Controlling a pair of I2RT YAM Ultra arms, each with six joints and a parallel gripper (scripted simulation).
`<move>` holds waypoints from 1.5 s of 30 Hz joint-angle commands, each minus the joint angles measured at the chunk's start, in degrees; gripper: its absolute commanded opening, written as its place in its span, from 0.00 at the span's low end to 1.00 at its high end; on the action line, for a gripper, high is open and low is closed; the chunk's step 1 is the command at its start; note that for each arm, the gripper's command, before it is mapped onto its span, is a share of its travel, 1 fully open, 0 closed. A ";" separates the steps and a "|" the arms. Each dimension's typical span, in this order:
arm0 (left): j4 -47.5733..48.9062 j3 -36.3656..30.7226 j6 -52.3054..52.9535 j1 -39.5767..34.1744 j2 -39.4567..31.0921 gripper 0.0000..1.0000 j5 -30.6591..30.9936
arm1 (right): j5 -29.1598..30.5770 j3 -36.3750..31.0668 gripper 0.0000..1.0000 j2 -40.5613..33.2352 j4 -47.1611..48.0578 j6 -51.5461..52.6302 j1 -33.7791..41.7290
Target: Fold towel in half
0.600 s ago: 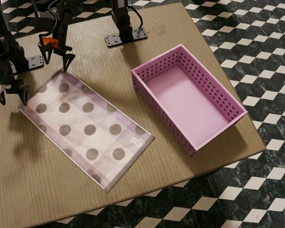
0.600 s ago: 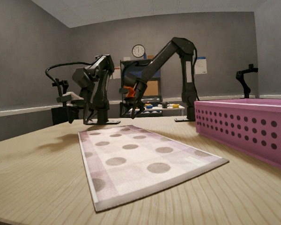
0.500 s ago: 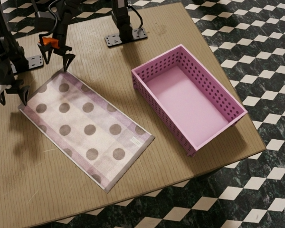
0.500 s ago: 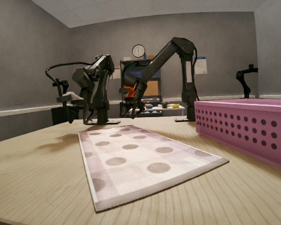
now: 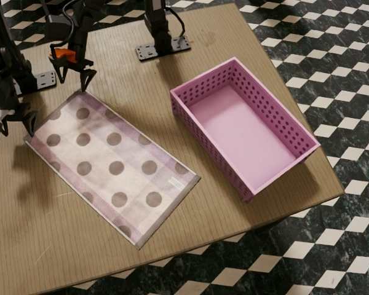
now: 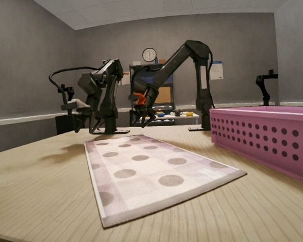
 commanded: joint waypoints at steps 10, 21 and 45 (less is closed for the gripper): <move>-1.72 2.10 4.76 0.11 -1.75 0.34 0.05 | 0.04 1.66 0.34 -1.86 -0.50 4.81 -0.35; 4.58 -3.00 4.80 0.72 2.64 0.34 0.18 | 0.17 -4.73 0.34 1.74 5.86 4.19 -0.67; 10.94 -3.56 4.03 0.77 6.90 0.34 -0.05 | -0.07 -9.16 0.34 5.93 15.05 4.28 -0.75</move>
